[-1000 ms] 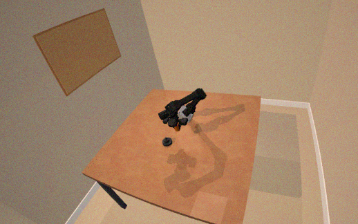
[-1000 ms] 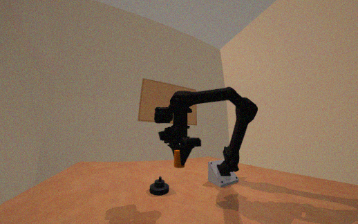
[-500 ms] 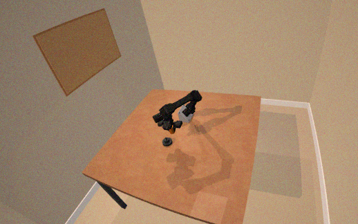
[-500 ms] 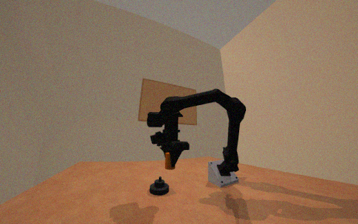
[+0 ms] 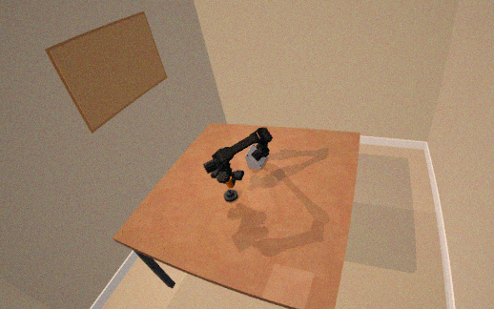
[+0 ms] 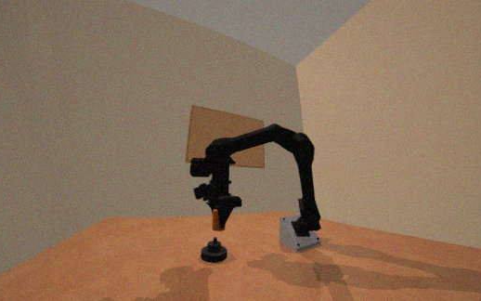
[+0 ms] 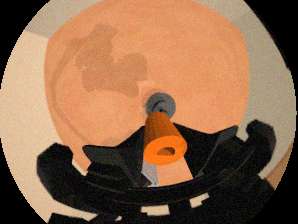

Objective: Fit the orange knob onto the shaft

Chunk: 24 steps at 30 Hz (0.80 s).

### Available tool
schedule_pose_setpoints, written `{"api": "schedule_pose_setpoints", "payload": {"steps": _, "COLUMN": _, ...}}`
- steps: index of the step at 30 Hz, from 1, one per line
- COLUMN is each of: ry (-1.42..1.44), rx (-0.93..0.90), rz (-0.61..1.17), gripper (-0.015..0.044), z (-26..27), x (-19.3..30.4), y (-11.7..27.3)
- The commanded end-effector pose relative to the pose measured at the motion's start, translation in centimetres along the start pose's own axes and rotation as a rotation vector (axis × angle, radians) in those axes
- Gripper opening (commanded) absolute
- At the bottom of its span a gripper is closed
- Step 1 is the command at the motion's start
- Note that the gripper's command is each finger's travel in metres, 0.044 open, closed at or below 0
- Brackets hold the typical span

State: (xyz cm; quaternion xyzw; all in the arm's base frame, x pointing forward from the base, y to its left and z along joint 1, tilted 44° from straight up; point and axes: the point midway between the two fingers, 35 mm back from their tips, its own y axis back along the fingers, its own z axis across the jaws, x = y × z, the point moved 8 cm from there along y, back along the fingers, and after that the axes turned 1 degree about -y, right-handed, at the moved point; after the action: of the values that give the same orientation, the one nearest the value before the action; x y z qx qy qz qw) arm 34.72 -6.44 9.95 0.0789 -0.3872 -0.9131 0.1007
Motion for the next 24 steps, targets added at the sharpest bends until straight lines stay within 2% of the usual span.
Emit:
{"api": "schedule_pose_setpoints", "payload": {"steps": 1, "ry": 0.006, "rx": 0.005, "rz": -0.003, "gripper": 0.0, "z": -1.6, "x": -0.4, "y": -0.6}}
{"api": "schedule_pose_setpoints", "payload": {"steps": 9, "ry": 0.007, "rx": 0.005, "rz": -0.003, "gripper": 0.0, "z": -2.1, "x": -0.5, "y": -1.1}}
{"api": "schedule_pose_setpoints", "payload": {"steps": 18, "ry": 0.007, "rx": 0.004, "rz": -0.003, "gripper": 0.0, "z": -2.1, "x": -0.5, "y": -3.4}}
{"api": "schedule_pose_setpoints", "payload": {"steps": 24, "ry": 0.014, "rx": 0.004, "rz": -0.003, "gripper": 0.0, "z": -2.1, "x": -0.6, "y": -3.1}}
